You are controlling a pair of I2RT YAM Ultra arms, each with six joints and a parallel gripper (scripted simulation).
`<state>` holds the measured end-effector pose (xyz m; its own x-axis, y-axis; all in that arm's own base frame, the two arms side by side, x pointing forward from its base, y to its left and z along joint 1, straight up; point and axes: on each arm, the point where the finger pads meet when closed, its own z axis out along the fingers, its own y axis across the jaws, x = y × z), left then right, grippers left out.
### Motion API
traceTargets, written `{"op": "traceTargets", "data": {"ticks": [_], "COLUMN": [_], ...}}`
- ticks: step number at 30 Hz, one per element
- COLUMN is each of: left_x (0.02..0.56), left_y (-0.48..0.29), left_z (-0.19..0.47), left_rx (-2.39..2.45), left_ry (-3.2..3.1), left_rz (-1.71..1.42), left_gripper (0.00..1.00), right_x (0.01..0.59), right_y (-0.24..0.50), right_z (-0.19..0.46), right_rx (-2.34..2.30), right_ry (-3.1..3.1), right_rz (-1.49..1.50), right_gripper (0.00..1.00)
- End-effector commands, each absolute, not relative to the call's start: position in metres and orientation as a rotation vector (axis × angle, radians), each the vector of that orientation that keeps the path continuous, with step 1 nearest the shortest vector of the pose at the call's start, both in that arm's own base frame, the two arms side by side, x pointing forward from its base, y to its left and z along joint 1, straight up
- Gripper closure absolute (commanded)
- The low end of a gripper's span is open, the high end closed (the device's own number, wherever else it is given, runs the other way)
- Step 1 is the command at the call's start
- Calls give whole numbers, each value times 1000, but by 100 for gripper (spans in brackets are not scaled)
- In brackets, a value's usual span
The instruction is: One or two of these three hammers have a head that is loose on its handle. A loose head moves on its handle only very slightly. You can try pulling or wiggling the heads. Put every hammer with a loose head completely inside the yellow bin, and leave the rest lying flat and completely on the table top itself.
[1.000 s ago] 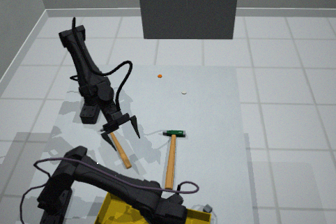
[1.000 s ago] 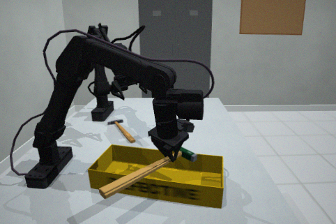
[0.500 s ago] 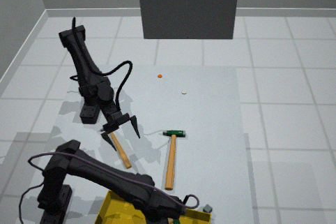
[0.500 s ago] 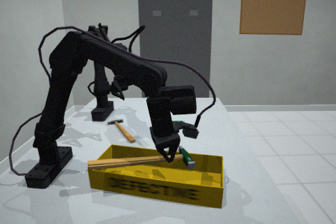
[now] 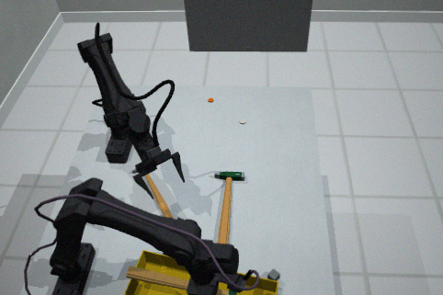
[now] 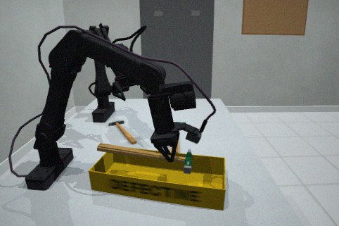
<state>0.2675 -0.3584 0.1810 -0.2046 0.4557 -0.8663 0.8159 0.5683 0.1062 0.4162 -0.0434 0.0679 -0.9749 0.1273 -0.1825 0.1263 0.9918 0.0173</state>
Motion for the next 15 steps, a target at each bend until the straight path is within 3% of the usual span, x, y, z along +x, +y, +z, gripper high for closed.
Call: {"op": "traceTargets", "data": {"ticks": [1, 15], "left_x": [269, 269], "left_y": [-362, -362], "left_z": [202, 202], "left_rx": [1008, 1008], "left_ry": [1792, 1792], "left_rz": [-491, -491], "left_gripper": [0, 0], "right_x": [430, 427], "right_y": [-45, -43], "right_z": [95, 75], "right_rx": [255, 240], "right_ry": [2843, 2867], "right_rz": [-38, -24], "right_gripper": [87, 87]}}
